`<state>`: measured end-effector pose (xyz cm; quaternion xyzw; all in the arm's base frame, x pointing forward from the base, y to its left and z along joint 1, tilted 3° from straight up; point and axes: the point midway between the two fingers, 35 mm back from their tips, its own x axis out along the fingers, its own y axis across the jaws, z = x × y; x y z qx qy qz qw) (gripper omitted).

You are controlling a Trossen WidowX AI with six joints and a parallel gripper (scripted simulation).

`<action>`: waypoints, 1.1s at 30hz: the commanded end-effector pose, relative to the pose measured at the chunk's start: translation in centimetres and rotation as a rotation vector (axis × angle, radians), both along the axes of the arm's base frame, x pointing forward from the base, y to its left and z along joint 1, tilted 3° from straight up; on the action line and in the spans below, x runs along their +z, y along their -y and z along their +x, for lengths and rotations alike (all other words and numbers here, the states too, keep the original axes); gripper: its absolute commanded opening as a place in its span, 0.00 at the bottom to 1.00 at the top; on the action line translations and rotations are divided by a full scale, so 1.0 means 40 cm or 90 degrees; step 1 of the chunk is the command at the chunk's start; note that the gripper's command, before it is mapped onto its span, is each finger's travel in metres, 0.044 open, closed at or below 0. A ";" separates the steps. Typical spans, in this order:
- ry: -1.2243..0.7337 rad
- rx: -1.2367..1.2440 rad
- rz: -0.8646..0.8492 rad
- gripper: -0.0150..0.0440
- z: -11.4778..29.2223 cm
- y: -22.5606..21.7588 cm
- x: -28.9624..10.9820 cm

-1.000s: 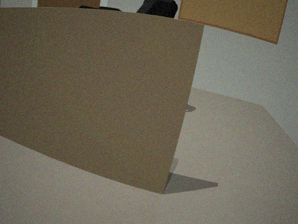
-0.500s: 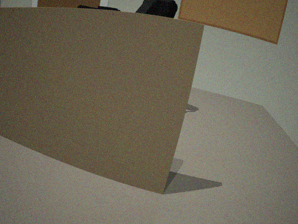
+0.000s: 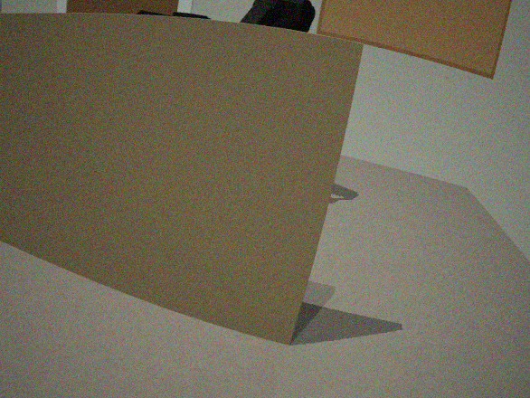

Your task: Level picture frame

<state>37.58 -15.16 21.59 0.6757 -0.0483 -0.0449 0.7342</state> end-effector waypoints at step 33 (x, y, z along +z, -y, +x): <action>0.002 0.001 0.002 0.25 0.001 0.001 -0.017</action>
